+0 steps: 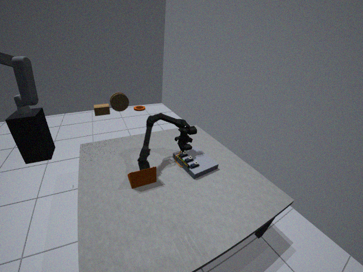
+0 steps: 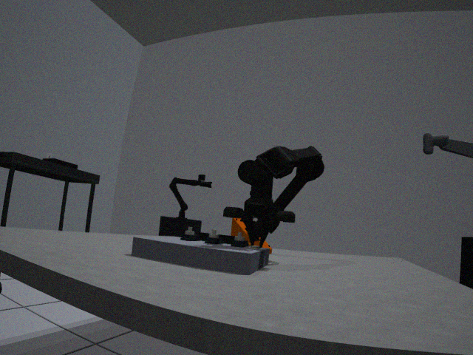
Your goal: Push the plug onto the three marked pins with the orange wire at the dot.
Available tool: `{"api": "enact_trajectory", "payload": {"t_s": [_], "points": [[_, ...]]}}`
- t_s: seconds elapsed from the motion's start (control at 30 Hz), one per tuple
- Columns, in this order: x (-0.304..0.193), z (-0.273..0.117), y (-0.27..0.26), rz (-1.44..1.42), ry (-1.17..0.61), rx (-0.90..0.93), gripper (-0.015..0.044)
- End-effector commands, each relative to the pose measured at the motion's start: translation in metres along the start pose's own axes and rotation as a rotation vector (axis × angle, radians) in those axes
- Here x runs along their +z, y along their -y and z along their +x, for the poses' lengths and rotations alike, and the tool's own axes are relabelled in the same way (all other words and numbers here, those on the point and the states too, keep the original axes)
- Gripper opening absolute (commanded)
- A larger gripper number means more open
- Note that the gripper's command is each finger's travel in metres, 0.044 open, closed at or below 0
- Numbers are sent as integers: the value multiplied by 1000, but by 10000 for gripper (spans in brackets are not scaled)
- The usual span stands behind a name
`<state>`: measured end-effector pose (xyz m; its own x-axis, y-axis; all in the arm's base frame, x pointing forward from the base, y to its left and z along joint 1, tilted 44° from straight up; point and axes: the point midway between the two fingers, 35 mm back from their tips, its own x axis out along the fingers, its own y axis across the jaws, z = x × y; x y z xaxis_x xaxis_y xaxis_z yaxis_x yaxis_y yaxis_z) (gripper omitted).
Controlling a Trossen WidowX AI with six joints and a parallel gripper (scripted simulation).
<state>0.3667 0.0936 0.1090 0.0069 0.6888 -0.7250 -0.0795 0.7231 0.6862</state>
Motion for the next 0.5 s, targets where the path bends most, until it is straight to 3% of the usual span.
{"api": "enact_trajectory", "payload": {"t_s": [0.0,0.27,0.47], "points": [[2,-10,0,-4,4,2,0],[1,-52,0,-3,3,1,0],[-4,-57,9,-4,4,-3,0]]}}
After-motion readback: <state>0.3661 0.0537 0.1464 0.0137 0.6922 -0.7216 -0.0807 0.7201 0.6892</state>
